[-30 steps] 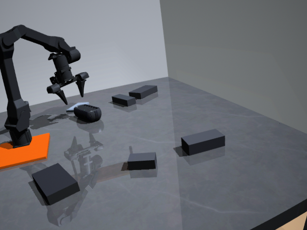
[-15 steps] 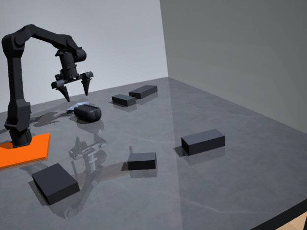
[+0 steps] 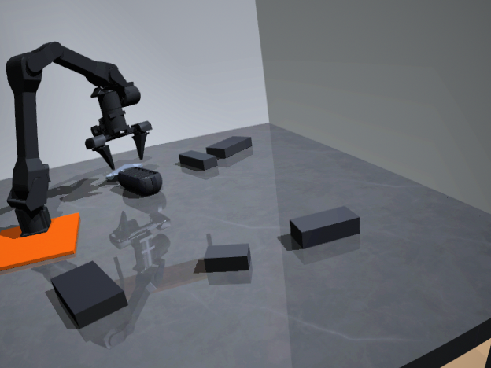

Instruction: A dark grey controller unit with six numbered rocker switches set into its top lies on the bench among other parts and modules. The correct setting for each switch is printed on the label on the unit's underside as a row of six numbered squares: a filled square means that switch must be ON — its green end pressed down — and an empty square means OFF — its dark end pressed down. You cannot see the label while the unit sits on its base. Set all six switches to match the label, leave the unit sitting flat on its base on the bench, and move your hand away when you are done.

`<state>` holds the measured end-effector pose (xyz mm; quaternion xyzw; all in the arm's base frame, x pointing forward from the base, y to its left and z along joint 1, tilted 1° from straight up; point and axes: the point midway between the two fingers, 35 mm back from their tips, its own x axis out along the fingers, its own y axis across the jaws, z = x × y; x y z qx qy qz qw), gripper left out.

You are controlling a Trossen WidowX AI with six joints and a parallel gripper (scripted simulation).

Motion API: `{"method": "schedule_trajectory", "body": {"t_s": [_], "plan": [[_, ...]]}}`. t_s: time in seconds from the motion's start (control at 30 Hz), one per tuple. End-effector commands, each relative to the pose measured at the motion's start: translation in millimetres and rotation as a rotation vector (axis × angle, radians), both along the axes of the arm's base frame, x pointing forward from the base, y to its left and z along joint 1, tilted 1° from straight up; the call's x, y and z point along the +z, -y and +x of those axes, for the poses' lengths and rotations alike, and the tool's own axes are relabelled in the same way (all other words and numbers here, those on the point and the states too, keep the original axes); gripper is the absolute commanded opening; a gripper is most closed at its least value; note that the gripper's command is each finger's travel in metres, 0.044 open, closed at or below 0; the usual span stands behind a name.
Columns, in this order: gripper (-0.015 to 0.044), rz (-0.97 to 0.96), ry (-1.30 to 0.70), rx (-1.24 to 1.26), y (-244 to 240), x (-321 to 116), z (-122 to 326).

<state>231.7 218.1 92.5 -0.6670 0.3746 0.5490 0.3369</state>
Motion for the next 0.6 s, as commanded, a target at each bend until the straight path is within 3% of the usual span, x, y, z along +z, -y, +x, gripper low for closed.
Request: {"method": "schedule_trajectory", "body": {"t_s": [0.0, 0.53, 0.57], "plan": [[0.0440, -0.007, -0.003, -0.006, 2, -9, -1], [0.0440, -0.009, -0.006, -0.007, 2, -32, -1], [0.0414, -0.009, -0.006, -0.007, 2, -32, -1]]}}
